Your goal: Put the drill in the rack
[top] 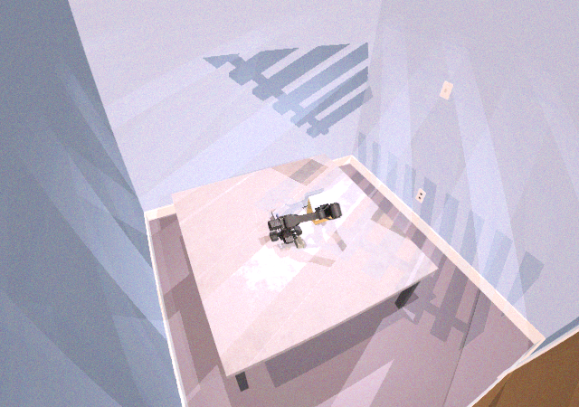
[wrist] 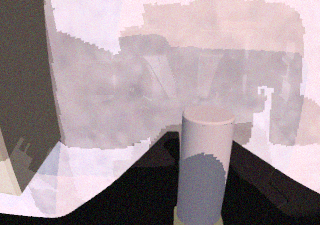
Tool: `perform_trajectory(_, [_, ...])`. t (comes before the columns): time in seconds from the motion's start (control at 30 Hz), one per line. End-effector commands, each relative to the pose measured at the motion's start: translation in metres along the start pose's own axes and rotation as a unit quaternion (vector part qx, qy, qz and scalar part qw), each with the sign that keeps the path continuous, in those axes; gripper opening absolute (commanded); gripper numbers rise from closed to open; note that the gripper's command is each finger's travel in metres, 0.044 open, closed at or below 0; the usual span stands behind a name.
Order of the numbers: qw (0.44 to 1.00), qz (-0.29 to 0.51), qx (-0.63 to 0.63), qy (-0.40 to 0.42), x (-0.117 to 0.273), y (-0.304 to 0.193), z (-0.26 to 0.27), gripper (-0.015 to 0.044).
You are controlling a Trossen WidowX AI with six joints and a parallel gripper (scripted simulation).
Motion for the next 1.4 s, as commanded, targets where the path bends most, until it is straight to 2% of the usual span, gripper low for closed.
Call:
perform_trajectory(0.0, [1.000,0.000,-0.001,0.002,0.000,0.000,0.002,0.0000])
perform_trajectory(1.37, [1.000,-0.001,0.000,0.001,0.001,0.044,-0.006,0.0000])
Point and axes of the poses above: the point midway between the two fingers, 35 mm back from their tips, its own x axis back along the fingers, its own z axis across the jaws, y = z × x, the point moved 8 cm from there along x, back along the fingers, and after that the axes turned 6 degrees about x, right-handed, at the moved point
